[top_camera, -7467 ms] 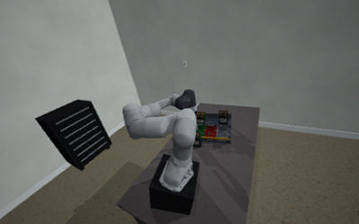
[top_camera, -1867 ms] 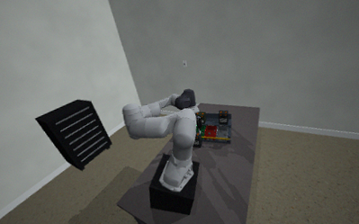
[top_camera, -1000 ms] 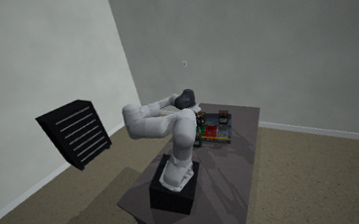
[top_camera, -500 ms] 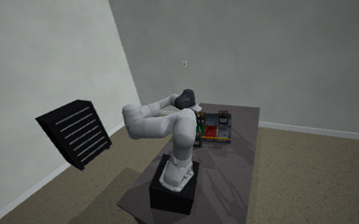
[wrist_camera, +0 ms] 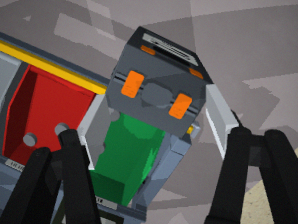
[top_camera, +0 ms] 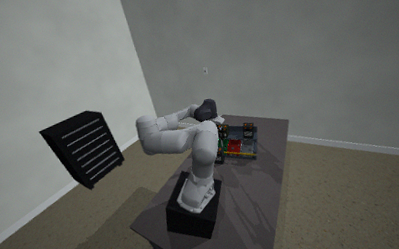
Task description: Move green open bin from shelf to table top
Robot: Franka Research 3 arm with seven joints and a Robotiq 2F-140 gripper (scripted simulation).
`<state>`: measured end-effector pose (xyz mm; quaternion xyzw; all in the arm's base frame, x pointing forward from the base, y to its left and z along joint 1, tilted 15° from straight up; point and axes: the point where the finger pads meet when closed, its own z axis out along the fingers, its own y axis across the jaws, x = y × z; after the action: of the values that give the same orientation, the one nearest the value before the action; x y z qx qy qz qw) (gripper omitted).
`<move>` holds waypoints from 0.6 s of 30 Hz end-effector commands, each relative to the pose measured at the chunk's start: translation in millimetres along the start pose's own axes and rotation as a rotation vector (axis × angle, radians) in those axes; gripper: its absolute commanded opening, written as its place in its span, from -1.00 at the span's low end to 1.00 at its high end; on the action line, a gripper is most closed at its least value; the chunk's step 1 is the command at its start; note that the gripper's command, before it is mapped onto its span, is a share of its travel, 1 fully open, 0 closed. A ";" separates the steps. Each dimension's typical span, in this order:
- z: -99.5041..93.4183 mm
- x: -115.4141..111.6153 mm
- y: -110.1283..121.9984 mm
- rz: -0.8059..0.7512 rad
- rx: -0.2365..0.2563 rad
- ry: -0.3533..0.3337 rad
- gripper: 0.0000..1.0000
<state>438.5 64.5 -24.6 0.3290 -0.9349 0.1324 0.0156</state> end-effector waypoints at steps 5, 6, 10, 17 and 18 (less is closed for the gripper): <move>0.6 0.6 -0.9 -0.233 -0.002 -0.003 0.15; 0.6 0.6 -0.9 -0.233 -0.002 -0.003 0.15; 0.6 0.6 -0.9 -0.233 -0.002 -0.003 0.15; 0.4 0.4 -0.7 -0.330 -0.001 -0.002 0.15; 0.6 0.6 -0.8 -0.382 -0.001 -0.003 0.15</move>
<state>438.6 64.4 -24.7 0.4284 -0.8936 0.1303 0.0297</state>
